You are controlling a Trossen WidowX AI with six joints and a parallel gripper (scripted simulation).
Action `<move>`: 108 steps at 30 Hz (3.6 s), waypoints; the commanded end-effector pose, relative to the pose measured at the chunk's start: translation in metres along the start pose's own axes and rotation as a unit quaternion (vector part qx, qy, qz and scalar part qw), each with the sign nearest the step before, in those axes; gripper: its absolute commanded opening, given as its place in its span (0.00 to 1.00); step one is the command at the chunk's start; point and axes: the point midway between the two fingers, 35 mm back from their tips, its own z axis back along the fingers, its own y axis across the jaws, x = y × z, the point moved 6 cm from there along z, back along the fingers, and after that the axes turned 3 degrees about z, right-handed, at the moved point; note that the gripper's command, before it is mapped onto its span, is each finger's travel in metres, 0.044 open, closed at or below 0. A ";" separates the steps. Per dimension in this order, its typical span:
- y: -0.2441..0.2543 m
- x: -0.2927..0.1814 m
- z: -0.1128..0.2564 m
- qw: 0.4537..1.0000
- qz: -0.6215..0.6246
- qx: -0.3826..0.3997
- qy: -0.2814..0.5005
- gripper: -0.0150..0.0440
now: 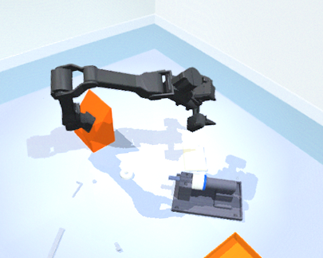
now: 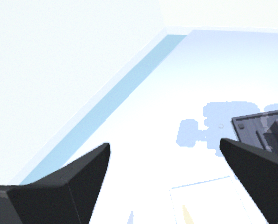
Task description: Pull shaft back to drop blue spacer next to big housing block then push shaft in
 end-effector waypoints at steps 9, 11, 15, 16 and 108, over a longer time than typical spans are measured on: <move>-0.119 -0.031 0.004 0.945 0.015 -0.126 0.303 1.00; -0.132 -0.036 0.009 0.932 0.022 -0.134 0.337 1.00; -0.159 -0.045 0.020 0.902 0.037 -0.147 0.404 1.00; -0.166 -0.047 0.022 0.893 0.042 -0.149 0.422 1.00; -0.188 -0.080 0.002 0.881 0.049 -0.152 0.444 1.00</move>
